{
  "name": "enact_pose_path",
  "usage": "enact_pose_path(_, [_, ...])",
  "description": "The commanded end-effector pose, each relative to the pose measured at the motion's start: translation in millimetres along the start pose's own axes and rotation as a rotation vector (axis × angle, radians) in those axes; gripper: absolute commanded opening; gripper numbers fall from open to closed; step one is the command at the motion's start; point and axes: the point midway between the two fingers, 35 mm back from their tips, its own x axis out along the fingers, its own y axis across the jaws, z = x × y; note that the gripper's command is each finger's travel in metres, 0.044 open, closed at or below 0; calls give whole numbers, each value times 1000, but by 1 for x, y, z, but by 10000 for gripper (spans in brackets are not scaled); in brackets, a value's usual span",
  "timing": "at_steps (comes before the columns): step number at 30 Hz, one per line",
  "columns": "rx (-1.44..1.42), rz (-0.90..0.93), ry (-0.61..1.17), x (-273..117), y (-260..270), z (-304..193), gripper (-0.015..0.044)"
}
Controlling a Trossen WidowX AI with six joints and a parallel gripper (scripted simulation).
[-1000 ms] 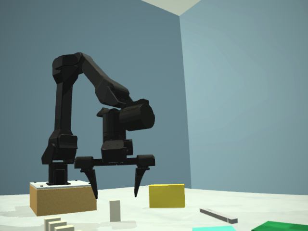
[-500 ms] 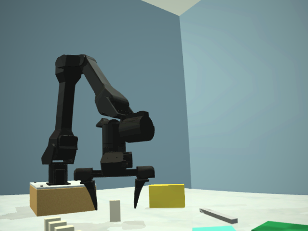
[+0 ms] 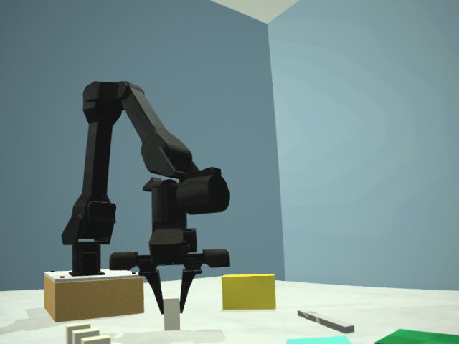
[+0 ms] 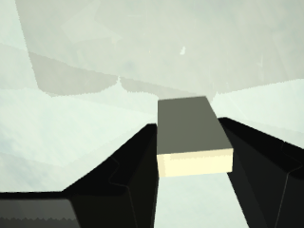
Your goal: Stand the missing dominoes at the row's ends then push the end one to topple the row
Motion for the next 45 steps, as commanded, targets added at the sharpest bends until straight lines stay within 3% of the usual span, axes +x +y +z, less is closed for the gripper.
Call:
enact_pose_path(1, [3,-3,-4,0,-1,1,107])
enact_pose_path(8, [3,-3,-4,-9,2,3,107])
enact_pose_path(16, [0,1,-1,-132,1,0,107])
enact_pose_path(23, [-6,1,-1,-135,0,2,107])
enact_pose_path(35, [-418,-13,-13,-139,-85,123,107])
enact_pose_path(39, [-509,-18,-14,-139,-116,144,107])
enact_pose_path(45, [-518,-19,-14,-139,-119,146,107])
